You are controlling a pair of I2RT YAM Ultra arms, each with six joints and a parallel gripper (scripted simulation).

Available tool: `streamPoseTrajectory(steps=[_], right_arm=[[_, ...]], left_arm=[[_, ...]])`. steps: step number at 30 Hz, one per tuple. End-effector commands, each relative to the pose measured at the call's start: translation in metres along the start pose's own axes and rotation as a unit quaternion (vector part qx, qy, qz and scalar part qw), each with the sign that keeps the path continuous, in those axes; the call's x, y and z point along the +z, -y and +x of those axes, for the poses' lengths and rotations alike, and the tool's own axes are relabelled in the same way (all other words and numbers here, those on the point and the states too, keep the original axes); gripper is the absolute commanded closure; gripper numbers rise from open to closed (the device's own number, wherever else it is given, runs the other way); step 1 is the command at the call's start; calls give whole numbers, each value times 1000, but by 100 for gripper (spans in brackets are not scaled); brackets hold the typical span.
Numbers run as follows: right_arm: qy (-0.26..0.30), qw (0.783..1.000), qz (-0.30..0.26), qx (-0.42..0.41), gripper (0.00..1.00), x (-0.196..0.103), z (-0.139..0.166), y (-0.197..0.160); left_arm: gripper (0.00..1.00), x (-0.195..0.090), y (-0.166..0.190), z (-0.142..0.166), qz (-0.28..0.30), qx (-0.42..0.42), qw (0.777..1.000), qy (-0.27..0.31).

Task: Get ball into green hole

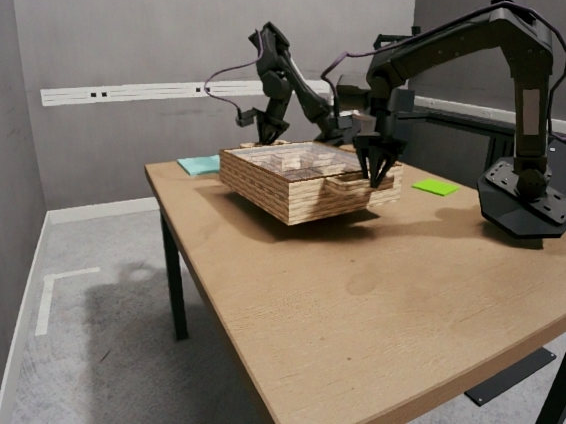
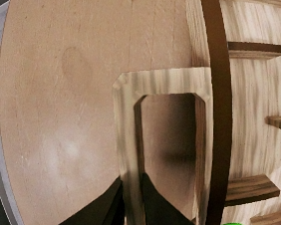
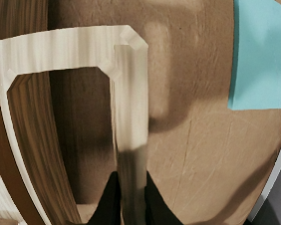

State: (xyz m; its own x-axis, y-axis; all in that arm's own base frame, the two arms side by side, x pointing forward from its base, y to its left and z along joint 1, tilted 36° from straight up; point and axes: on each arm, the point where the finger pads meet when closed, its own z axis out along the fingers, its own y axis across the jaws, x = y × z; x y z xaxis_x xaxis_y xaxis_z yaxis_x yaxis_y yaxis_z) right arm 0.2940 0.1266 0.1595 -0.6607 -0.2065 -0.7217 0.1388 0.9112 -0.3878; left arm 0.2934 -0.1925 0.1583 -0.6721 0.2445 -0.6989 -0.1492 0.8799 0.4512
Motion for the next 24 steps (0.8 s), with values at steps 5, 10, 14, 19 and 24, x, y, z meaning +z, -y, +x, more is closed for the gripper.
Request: streamPoseTrajectory(steps=[5,10,14,19,24], right_arm=[[51,994,-87,32,100,-34,-37,-57],[22,998,-58,18,100,-38,-29,-49],[26,996,-82,23,100,-38,-38,-59],[30,994,-105,29,100,-34,-44,-68],[22,996,-83,12,100,-22,-23,-59]], left_arm=[[100,-20,46,-21,113,-55,991,50],[100,-15,50,-20,139,-54,988,33],[100,-15,52,-26,122,-53,991,25],[100,-20,47,-23,100,-49,994,19],[100,-21,54,-25,107,-48,993,31]])
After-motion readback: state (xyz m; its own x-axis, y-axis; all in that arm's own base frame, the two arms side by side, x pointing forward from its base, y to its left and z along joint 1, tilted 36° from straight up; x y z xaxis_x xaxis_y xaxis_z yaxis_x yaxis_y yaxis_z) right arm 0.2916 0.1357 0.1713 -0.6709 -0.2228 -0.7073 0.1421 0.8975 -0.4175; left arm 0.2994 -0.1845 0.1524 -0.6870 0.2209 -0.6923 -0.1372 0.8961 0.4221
